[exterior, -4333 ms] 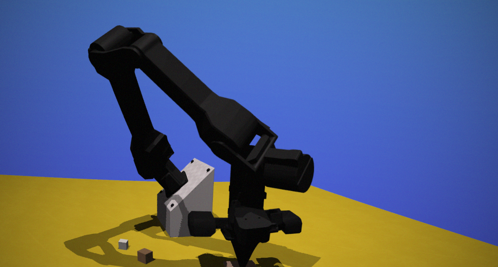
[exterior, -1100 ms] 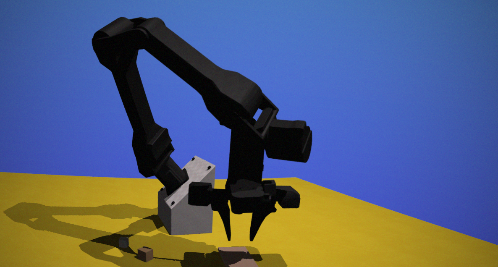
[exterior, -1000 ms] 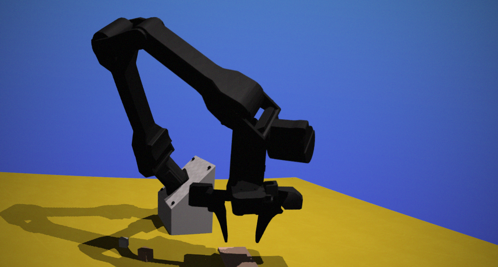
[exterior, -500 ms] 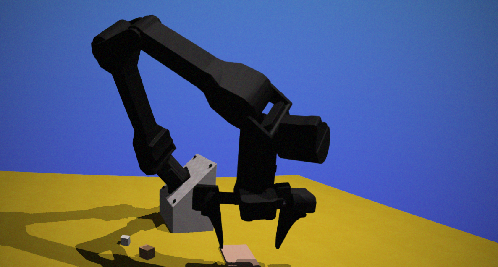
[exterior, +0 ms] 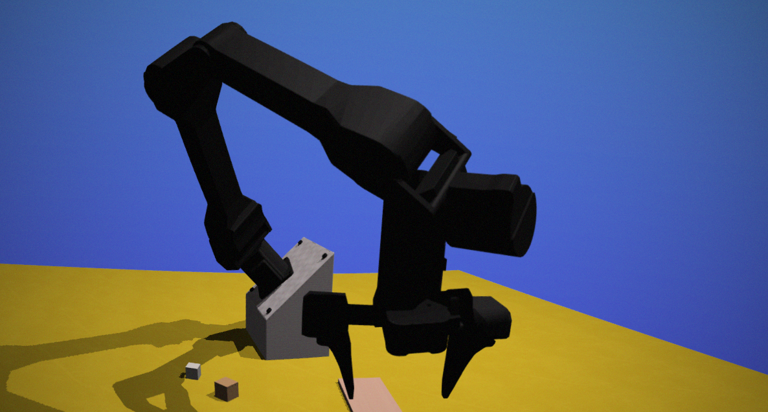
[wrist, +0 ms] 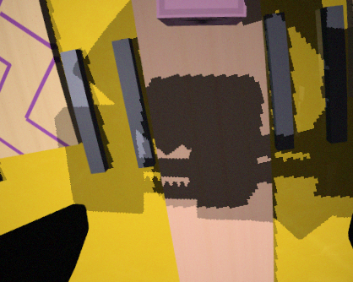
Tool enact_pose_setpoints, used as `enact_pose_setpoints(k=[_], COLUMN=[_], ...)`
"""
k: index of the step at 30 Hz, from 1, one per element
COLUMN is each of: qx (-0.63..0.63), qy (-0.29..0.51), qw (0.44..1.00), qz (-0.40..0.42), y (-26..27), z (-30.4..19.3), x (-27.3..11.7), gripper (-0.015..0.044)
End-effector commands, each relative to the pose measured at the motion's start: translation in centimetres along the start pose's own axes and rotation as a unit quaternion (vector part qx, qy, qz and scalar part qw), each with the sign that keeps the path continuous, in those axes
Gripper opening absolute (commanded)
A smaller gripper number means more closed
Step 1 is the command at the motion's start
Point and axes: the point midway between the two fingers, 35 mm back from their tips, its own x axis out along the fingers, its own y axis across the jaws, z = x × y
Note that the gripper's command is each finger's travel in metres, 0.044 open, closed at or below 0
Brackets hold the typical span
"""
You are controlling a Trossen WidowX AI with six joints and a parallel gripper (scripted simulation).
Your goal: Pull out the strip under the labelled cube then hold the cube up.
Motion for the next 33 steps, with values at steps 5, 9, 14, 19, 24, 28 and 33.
enact_pose_setpoints(k=[5,9,14,19,24,28,33], qx=[-0.001,0.000,0.000,0.000,0.000,0.000,0.000], qy=[-0.002,-0.002,-0.003,-0.003,-0.003,-0.003,-0.003], qw=[1.000,1.000,1.000,1.000,1.000,1.000,1.000], qz=[-0.001,-0.001,-0.001,-0.001,-0.001,-0.001,-0.001], y=[0.2,0.3,0.4,0.5,0.6,0.6,0.6], z=[2.8,4.1,5.8,7.4,8.0,8.1,8.1], x=[-0.4,-0.5,-0.8,-1.0,-1.0,-0.4,0.5], gripper=[0.0440,0.0440,0.0440,0.0440,0.0387,0.0282,0.0250])
